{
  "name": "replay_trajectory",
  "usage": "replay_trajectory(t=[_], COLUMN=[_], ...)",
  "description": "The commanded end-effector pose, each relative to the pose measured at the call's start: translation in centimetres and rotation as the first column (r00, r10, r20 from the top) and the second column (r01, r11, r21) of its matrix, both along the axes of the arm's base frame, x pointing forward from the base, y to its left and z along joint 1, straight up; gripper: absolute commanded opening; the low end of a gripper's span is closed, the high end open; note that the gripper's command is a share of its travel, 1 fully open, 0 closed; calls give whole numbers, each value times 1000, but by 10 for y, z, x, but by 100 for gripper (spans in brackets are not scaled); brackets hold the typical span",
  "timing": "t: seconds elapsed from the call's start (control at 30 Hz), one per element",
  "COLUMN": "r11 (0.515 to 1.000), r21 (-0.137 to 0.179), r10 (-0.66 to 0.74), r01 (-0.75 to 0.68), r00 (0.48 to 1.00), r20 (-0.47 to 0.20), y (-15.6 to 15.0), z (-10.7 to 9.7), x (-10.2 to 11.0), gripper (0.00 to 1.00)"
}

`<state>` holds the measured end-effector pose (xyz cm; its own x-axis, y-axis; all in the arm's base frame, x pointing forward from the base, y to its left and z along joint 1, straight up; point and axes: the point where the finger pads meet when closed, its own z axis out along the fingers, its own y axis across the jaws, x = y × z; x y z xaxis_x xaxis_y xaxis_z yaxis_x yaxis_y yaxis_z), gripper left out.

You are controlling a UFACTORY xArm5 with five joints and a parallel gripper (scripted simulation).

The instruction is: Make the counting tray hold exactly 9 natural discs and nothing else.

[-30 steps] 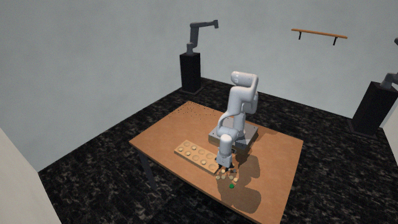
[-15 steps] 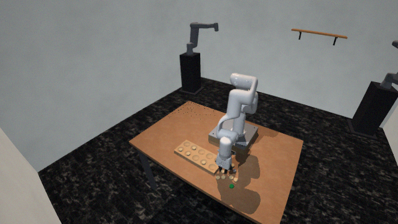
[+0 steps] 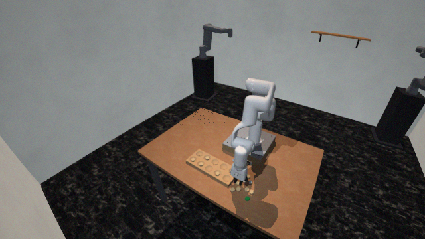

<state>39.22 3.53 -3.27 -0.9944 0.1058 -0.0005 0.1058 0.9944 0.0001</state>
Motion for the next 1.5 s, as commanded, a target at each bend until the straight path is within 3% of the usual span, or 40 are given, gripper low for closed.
replay_trajectory(t=[0.0, 0.6, 1.0, 1.23, 1.47], r11=[1000, 1000, 1000, 1000, 1000], r21=[0, 0, 0, 0, 0], r10=[0, 0, 0, 0, 0], r01=[0, 0, 0, 0, 0], r00=[1000, 1000, 1000, 1000, 1000], r20=[2, 2, 2, 2, 2], y=[0, 0, 0, -3, -68], z=[1, 3, 96, 101, 103], x=[1, 1, 1, 1, 9], gripper=[0, 0, 0, 0, 0])
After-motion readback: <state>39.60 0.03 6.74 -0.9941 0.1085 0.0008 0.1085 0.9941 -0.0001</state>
